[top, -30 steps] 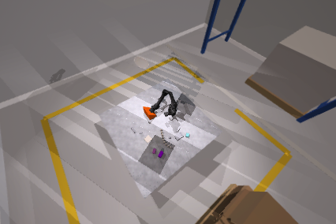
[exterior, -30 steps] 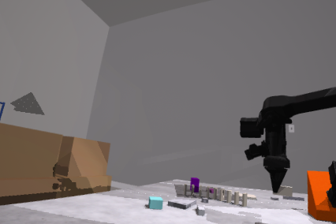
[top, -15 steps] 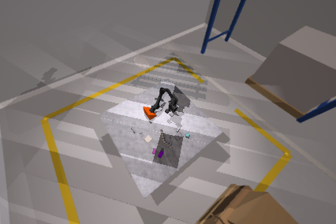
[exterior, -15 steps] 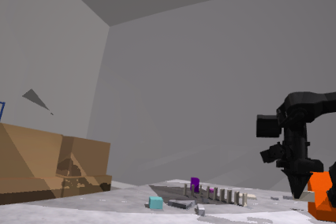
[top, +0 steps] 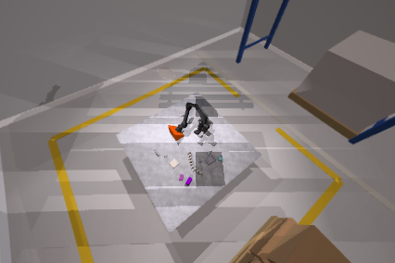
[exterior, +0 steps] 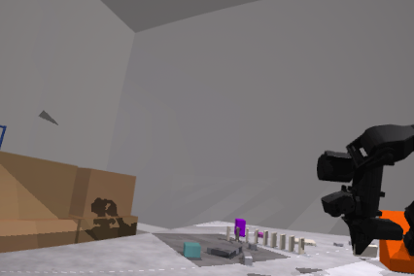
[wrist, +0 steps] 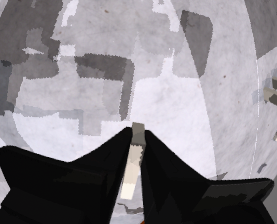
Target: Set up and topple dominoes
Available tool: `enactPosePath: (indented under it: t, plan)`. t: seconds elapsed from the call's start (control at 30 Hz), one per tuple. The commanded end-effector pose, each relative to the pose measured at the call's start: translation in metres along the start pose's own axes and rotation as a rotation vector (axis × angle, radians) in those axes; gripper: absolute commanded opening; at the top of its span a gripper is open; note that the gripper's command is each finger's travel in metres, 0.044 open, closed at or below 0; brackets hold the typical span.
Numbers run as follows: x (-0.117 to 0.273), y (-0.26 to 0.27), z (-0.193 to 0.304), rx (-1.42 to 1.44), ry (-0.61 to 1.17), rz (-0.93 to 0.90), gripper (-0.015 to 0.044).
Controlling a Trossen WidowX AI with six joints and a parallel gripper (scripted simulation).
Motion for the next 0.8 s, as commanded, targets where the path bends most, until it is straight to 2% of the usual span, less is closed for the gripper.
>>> enactPosePath:
  t: [0.0, 0.77]
  plan:
    - [-0.010, -0.002, -0.001, 0.048, -0.029, 0.072, 0.0021]
    - [-0.040, 0.008, -0.014, 0.214, -0.344, 0.328, 0.0021]
Point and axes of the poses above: the point midway between the two fingers, 35 mm back from their tips, its own x axis back along the fingers, its own y axis across the jaws, z = x × y, the point moved 4 cm from there along x, back along the fingers, and after that the axes turned 6 degrees about -x, right-handed, at the moved point
